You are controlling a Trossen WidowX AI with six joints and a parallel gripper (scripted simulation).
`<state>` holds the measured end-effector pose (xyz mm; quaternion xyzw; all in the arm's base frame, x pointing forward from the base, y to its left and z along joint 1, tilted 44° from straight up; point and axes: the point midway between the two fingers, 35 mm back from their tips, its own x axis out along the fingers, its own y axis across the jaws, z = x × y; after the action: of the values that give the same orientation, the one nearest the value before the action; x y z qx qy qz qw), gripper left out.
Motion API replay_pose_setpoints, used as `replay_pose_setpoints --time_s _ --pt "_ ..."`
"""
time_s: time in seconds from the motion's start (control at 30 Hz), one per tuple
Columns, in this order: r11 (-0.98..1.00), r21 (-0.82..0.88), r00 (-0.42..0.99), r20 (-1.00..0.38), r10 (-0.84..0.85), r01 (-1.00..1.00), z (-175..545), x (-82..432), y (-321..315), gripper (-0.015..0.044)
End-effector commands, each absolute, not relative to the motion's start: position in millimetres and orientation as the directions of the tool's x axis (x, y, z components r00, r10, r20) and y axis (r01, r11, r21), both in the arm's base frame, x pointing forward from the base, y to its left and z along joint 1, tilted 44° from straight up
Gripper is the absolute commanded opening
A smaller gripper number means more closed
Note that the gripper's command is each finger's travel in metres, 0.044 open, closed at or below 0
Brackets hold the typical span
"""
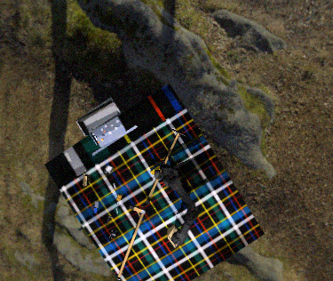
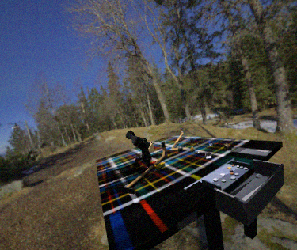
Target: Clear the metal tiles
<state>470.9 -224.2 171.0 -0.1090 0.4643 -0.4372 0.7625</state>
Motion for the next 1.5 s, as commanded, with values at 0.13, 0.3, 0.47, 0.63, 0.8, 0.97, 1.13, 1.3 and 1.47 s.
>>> replay_pose_setpoints --time_s 0.13,0.3,0.47,0.63,0.8,0.97,1.13,1.3,1.47 --pt "0.587 -0.568 0.186 -0.609 -0.771 0.577 169.3 479.0 -223.0 0.0000" --pt "0.586 -0.565 0.187 -0.608 -0.772 0.582 168.0 483.5 -221.6 0.0000" --pt "0.584 -0.561 0.189 -0.607 -0.772 0.586 166.6 488.0 -220.2 0.0000" --pt "0.583 -0.558 0.190 -0.606 -0.773 0.590 165.1 492.5 -218.6 0.0000" --pt "0.582 -0.555 0.191 -0.605 -0.773 0.595 163.5 496.9 -217.0 0.0000" --pt "0.580 -0.552 0.193 -0.604 -0.773 0.599 161.9 501.2 -215.3 0.0000" --pt "0.579 -0.549 0.194 -0.603 -0.774 0.603 160.2 505.4 -213.6 0.0000" --pt "0.577 -0.545 0.195 -0.602 -0.774 0.608 158.4 509.6 -211.8 0.0000" --pt "0.576 -0.542 0.197 -0.601 -0.775 0.612 156.5 513.7 -209.9 0.0000"
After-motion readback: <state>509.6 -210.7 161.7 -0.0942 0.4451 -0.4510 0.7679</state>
